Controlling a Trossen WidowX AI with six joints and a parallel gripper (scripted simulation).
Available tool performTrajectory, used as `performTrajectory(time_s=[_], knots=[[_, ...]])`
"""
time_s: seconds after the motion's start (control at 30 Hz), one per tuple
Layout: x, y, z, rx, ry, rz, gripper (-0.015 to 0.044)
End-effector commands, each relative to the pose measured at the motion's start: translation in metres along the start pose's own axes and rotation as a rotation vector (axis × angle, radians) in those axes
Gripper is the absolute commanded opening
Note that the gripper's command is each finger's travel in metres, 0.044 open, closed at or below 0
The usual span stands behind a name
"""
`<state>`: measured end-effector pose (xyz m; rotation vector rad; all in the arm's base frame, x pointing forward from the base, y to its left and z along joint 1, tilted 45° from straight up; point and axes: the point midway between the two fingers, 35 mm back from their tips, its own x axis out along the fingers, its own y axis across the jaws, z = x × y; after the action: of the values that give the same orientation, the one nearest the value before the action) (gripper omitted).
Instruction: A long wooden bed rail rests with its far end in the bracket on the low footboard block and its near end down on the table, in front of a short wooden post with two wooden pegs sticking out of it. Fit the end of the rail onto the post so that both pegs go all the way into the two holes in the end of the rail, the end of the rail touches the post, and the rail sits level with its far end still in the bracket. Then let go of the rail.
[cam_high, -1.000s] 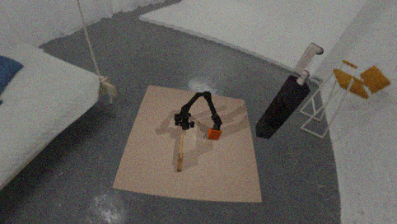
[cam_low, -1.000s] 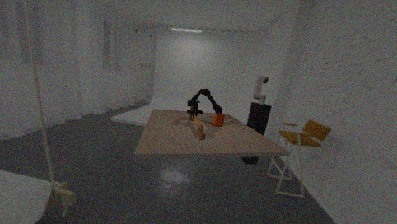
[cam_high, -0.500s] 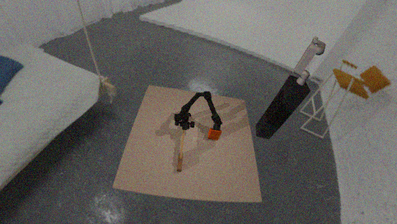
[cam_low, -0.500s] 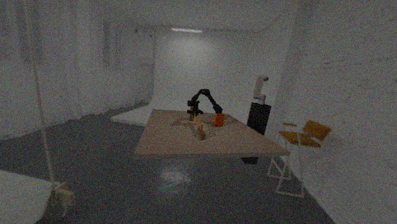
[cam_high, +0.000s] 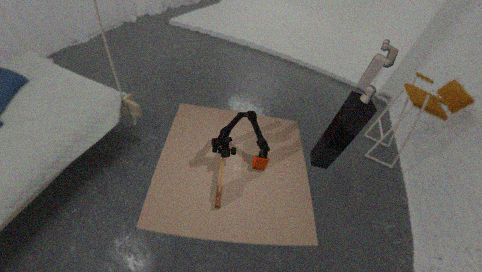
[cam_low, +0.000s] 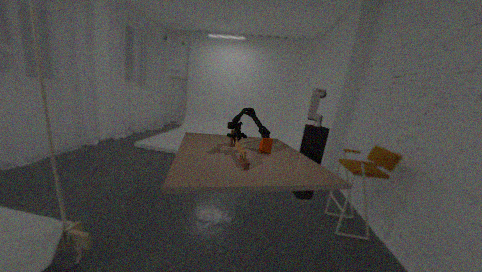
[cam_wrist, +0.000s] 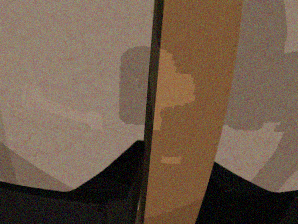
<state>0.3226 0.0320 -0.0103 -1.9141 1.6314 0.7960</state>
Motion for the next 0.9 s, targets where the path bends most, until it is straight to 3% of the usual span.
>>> performTrajectory(time_s=[0.0,0.87], knots=[[-0.0021,-0.0009,0.0024,-0.001,-0.006,-0.006,0.0000],[-0.0001,-0.0011,-0.0006,-0.001,-0.005,-0.006,0.0000]])
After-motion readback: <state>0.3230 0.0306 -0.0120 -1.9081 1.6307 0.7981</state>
